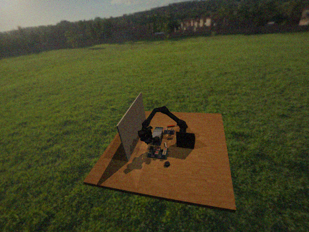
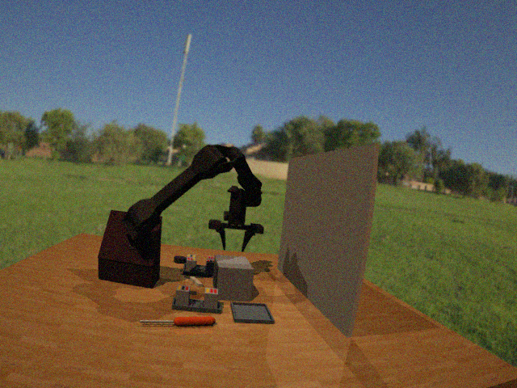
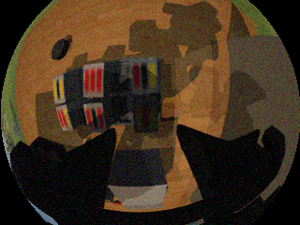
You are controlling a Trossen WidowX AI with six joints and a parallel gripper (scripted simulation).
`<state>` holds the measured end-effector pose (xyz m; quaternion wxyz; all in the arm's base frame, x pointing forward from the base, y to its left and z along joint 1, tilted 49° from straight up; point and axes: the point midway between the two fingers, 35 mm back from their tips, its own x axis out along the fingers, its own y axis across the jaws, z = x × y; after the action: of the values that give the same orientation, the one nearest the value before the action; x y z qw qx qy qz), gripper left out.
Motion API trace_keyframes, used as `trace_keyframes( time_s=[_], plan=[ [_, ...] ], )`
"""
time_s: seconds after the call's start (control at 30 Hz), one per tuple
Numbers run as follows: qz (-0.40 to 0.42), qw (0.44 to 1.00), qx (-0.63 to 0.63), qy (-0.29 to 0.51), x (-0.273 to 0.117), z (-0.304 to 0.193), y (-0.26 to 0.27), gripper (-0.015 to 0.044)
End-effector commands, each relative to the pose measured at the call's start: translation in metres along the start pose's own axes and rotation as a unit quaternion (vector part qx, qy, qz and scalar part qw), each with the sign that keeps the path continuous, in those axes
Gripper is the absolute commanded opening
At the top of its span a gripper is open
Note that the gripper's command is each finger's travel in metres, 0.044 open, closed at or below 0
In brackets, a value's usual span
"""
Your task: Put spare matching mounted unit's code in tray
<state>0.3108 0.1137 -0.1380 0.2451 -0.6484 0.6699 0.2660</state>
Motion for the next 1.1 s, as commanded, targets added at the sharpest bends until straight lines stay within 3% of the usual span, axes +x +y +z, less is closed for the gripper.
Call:
trace_keyframes(
  time_s=[0.0, 1.07],
  plan=[
    [-0.003, 1.000, -0.003, 0.001, 0.001, 0.000, -0.001, 0.0300],
    [-0.004, 1.000, -0.003, 0.002, 0.052, -0.003, -0.003, 0.0300]
  ],
)
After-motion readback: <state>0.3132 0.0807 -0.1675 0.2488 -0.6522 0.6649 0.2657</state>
